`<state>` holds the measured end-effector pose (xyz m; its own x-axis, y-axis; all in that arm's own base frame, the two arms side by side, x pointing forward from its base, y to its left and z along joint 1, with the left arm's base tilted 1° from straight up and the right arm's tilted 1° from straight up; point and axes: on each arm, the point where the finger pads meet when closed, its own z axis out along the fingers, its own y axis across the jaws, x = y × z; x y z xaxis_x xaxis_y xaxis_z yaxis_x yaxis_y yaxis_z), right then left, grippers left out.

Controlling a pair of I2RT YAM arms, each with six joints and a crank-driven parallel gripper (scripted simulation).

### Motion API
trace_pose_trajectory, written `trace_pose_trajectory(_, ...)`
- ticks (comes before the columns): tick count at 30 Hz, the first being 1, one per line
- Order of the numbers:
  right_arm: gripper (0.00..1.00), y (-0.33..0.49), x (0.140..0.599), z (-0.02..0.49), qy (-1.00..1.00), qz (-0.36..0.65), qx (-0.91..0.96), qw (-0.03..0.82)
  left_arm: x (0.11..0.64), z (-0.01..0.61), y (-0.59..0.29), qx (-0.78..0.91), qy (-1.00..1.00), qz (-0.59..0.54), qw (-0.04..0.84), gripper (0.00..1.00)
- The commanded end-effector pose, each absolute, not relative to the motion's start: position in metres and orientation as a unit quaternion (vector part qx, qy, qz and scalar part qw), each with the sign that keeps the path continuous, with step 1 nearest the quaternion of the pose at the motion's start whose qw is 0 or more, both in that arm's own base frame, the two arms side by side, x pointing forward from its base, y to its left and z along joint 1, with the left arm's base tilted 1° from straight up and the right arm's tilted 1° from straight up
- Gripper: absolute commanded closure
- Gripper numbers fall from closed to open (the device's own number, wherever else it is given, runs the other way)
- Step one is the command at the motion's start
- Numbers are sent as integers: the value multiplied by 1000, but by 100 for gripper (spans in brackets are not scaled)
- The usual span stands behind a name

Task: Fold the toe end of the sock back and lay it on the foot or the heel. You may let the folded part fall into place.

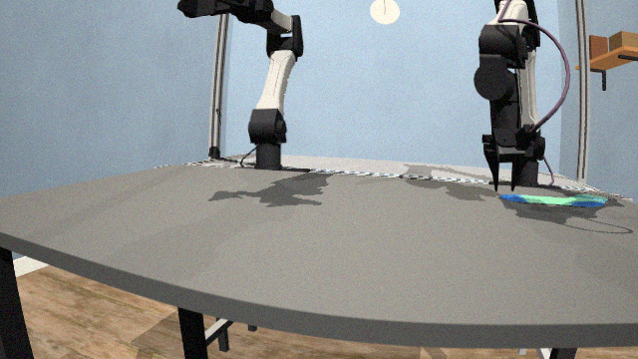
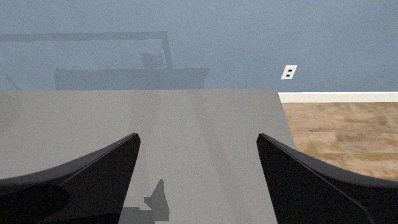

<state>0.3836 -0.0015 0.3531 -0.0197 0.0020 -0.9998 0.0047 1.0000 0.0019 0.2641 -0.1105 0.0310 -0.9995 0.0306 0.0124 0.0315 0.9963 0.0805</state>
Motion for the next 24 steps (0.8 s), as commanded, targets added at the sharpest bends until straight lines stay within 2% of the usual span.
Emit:
trace_pose_trajectory(1, 0, 0, 382, 360, 707, 0, 0, 707, 273, 23, -108, -14, -999, -41, -8, 66)
trace_pose_trajectory(17, 0, 0, 382, 360, 707, 0, 0, 707, 267, 11, -106, -15, -999, -45, 1, 66)
trace_pose_trajectory(24, 0, 0, 382, 360, 707, 0, 0, 707, 266, 7, -107, -16, -998, -54, 1, 71)
